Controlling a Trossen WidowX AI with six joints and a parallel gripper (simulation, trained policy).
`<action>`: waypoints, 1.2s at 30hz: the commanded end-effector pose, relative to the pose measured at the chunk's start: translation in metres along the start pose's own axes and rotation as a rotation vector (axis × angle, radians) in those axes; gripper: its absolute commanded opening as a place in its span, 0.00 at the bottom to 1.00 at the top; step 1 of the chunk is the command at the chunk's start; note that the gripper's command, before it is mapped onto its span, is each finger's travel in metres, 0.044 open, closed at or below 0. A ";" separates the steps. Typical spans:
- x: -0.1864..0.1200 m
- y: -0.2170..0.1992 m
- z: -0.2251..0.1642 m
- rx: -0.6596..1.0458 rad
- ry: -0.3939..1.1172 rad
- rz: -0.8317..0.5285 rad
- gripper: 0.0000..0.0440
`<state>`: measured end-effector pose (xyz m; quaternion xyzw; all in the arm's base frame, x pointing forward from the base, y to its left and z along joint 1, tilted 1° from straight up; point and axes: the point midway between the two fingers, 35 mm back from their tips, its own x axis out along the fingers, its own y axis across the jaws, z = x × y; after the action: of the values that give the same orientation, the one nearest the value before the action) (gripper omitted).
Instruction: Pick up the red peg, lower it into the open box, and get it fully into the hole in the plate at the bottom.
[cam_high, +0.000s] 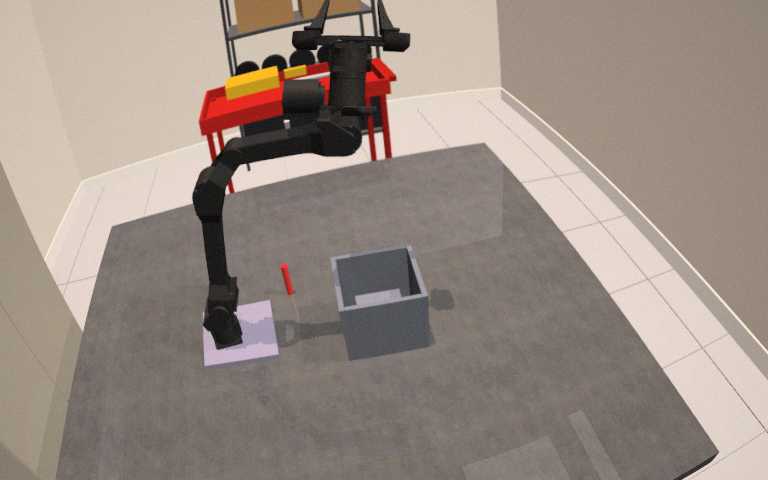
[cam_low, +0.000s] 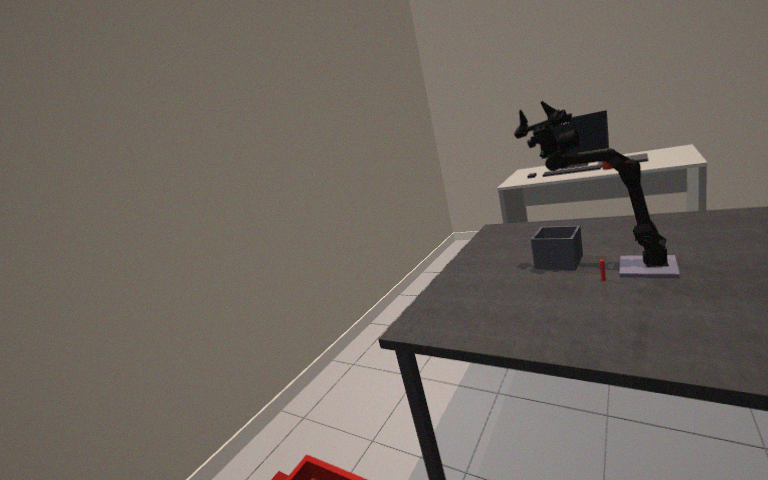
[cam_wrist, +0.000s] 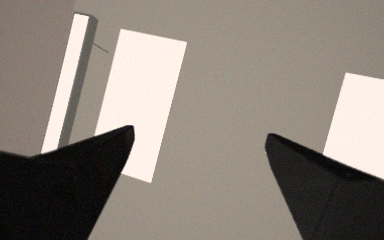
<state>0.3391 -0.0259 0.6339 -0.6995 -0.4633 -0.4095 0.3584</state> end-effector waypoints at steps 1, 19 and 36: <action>-0.002 0.006 -0.002 0.023 0.009 0.025 0.97; -0.028 0.077 -0.001 0.539 0.134 0.354 1.00; -0.070 0.128 0.020 1.006 0.335 0.654 1.00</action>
<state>0.4449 -0.0730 0.5554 -0.5031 -0.3173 -0.1320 0.7930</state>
